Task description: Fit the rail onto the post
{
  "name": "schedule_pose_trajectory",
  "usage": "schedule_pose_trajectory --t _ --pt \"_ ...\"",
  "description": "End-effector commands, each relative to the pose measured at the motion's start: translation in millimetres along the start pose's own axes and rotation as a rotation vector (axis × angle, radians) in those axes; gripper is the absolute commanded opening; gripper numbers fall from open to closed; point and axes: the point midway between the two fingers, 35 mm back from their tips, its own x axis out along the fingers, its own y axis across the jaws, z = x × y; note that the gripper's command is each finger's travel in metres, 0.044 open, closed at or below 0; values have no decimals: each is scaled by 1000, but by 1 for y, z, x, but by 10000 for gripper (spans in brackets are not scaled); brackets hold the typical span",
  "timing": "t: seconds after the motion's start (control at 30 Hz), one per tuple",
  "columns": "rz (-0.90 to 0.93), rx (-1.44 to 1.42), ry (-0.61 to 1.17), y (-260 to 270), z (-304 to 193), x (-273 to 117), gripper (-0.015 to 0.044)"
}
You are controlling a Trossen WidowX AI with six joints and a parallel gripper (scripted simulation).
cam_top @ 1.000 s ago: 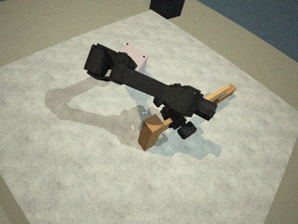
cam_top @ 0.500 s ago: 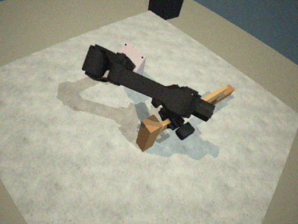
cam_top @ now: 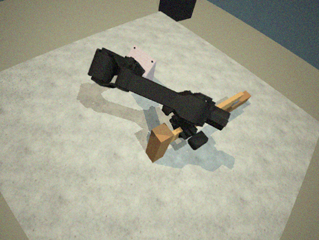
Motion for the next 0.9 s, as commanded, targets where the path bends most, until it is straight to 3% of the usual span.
schedule_pose_trajectory --t 0.0,0.87 --pt "-10 -2 5 -1 1 -3 0" --pt "-10 -2 5 -1 3 -1 0"
